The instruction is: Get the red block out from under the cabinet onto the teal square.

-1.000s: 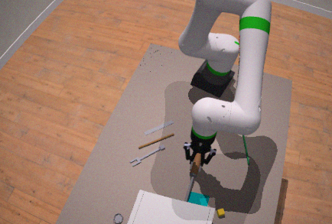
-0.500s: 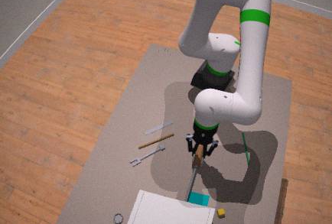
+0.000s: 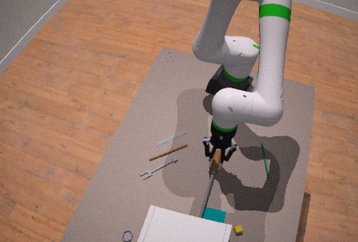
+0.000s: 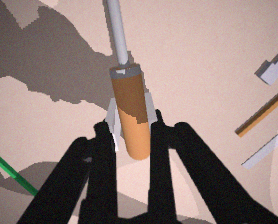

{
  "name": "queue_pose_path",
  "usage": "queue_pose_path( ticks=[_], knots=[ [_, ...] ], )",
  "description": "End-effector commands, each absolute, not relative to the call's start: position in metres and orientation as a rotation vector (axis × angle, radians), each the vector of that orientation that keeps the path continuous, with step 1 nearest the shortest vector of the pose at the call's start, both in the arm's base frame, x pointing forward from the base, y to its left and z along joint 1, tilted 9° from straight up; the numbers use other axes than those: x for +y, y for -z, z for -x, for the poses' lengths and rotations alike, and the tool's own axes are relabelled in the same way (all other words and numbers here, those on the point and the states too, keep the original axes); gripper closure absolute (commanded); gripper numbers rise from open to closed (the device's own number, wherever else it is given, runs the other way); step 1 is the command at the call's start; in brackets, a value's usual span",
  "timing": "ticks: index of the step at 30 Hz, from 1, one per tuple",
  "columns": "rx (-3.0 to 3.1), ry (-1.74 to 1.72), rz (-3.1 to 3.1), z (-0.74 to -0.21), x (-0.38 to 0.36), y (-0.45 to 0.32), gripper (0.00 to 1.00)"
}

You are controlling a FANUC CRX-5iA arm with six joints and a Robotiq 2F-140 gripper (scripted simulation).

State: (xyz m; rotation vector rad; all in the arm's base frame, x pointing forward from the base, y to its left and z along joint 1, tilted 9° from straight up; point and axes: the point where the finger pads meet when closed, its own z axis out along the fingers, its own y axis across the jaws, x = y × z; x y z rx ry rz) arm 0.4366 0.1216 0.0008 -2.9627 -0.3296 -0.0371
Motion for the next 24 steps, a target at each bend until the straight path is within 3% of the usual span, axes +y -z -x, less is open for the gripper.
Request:
queue_pose_path(
  ticks=[1, 24],
  knots=[
    [-0.329, 0.038, 2.963, -0.433, 0.121, -0.001, 1.0],
    [-0.329, 0.038, 2.963, -0.408, 0.115, 0.0, 1.0]
  ],
)
